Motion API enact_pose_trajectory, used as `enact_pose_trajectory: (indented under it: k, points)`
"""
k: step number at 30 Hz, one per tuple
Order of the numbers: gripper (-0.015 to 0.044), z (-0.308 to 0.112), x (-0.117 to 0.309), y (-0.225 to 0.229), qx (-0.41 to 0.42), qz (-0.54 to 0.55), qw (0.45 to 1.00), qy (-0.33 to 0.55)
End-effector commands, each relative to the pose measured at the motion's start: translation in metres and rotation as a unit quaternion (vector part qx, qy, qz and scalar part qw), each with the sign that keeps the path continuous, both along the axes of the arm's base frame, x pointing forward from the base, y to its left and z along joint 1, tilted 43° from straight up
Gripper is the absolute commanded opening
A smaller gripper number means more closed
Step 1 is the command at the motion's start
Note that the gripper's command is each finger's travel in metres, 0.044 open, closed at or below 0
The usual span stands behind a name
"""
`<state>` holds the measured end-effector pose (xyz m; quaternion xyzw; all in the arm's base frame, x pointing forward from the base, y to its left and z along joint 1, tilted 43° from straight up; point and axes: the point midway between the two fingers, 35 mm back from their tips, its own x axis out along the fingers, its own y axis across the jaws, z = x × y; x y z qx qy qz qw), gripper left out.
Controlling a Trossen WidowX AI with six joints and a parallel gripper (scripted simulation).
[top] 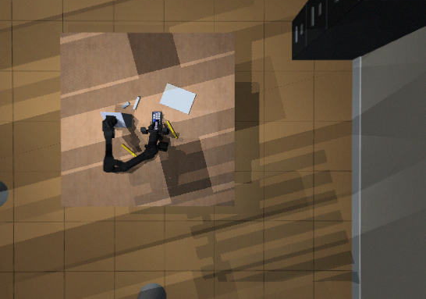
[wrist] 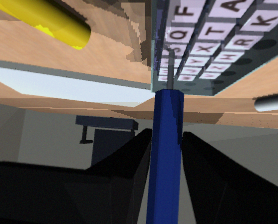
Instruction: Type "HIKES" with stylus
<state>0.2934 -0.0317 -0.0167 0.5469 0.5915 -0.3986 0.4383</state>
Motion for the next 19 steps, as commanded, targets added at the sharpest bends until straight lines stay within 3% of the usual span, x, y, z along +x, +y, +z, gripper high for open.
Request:
enact_pose_trajectory:
  k: [1,19]
  points:
    - [0.0081,0.009,0.0,0.008,-0.001,0.001,1.0,-0.001]
    - [0.0081,0.024,-0.001,0.022,-0.003,0.004,1.0,-0.003]
